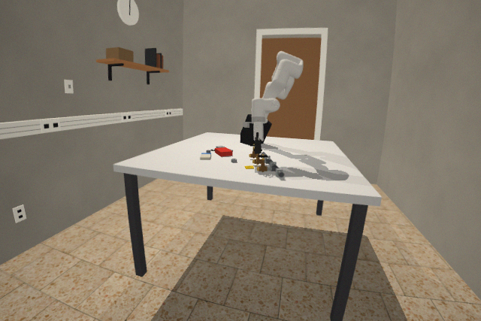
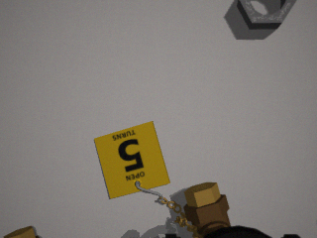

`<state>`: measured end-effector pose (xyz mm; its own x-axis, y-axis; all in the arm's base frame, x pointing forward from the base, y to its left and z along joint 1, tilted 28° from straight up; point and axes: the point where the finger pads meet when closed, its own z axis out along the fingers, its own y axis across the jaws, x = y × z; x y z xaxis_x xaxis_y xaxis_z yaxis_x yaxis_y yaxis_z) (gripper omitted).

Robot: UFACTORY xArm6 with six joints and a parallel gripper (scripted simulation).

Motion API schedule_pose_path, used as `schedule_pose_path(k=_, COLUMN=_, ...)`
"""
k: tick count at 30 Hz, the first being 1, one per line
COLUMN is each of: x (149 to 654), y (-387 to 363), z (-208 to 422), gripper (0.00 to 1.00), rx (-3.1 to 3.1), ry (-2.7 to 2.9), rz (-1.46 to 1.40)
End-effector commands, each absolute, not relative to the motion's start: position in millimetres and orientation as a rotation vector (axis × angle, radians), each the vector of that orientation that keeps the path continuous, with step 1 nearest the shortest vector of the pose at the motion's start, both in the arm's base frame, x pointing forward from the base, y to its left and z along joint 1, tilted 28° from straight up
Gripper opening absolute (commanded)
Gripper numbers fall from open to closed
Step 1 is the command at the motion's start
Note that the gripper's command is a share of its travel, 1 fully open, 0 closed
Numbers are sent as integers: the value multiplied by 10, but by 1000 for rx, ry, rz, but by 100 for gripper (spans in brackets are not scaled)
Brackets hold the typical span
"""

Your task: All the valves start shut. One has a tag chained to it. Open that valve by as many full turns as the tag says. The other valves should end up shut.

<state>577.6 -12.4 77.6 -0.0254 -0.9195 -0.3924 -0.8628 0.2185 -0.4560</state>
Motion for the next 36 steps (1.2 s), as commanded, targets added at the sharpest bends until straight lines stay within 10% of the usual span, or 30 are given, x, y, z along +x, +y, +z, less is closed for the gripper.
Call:
schedule_pose_path(k=1, x=5787, y=-130, z=794, gripper=0, rx=-1642, ry=1882, rz=-123)
schedule_pose_path(k=36, x=5787, y=-130, z=794, gripper=0, rx=-1981, ry=1551, rz=-279)
